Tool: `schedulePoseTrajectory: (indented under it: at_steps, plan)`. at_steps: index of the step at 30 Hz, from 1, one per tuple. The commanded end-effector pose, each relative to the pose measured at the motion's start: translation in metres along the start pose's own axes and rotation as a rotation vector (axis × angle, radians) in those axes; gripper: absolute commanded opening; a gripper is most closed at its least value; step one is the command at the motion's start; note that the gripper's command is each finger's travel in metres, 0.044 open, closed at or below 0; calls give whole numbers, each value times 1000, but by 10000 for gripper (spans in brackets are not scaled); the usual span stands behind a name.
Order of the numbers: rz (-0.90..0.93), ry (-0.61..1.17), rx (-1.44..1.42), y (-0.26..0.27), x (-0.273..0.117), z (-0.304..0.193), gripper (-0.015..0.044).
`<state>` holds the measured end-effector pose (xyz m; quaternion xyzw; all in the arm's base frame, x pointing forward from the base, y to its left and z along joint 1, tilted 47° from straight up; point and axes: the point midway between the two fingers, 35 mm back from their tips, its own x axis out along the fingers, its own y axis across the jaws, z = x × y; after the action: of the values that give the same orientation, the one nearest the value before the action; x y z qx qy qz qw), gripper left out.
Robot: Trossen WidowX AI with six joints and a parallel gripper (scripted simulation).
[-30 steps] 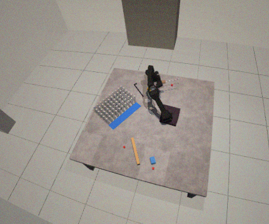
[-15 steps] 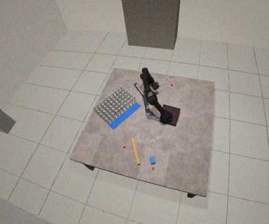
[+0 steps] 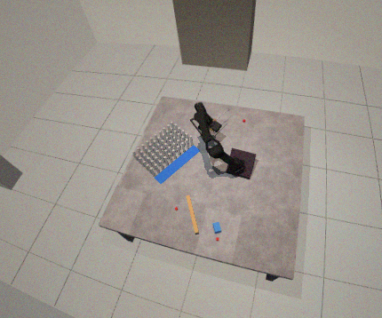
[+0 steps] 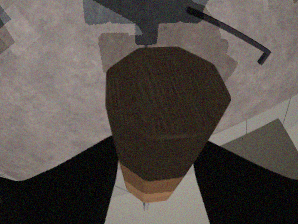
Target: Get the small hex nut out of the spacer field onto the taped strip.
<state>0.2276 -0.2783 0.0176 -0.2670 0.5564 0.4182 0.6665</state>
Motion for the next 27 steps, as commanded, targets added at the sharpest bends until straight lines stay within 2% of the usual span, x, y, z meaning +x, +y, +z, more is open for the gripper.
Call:
schedulePoseTrajectory:
  at_steps: [1, 27]
  plan:
    - [-54, -13, -76, 0, -13, 16, 0]
    - [-357, -103, -600, 33, -72, 130, 0]
